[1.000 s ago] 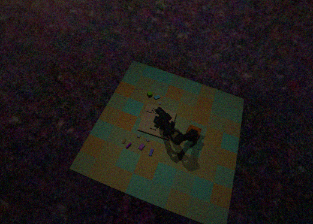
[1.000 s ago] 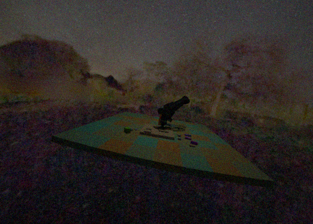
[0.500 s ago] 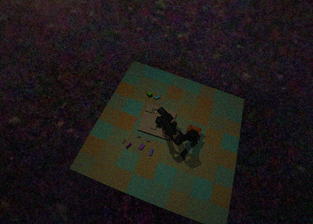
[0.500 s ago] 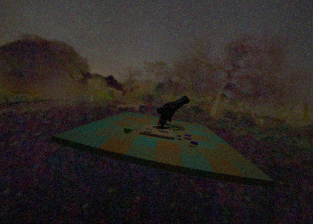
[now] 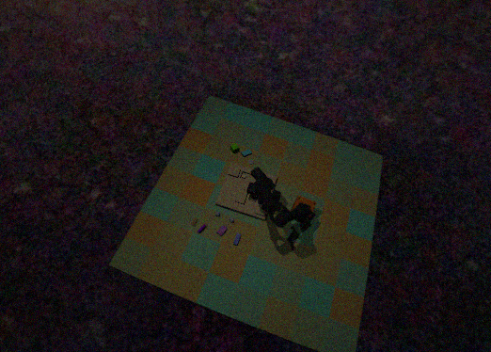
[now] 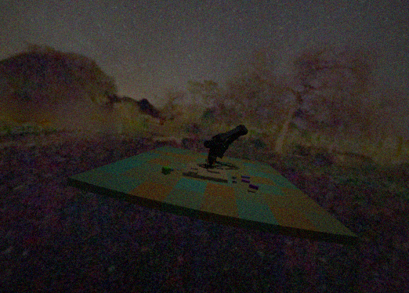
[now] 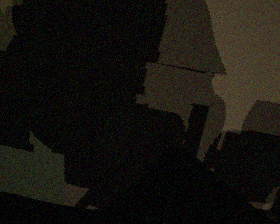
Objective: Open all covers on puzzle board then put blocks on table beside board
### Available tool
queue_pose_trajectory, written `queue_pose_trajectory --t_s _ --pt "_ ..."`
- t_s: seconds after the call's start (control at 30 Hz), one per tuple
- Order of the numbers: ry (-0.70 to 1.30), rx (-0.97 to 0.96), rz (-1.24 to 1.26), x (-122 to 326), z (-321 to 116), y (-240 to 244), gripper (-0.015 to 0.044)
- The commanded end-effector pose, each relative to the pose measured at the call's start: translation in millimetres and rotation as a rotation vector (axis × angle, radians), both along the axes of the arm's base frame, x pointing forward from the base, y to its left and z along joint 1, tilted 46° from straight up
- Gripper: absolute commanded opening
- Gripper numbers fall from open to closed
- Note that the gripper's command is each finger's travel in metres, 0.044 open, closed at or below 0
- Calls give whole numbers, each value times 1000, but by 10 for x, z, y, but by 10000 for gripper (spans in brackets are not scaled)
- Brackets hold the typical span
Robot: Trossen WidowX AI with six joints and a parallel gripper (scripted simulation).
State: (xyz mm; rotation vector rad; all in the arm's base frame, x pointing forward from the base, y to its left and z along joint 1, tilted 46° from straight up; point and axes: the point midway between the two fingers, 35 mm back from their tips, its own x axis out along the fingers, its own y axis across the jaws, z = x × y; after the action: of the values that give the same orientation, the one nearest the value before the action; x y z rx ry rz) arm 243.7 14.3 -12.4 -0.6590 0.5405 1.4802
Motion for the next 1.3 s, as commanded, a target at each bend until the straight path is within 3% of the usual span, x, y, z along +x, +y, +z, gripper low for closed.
queue_pose_trajectory --t_s 0.0,1.27 --pt "-1 -5 5 -33 -26 -18 0" --pt "0 -8 5 -271 -248 -268 0"
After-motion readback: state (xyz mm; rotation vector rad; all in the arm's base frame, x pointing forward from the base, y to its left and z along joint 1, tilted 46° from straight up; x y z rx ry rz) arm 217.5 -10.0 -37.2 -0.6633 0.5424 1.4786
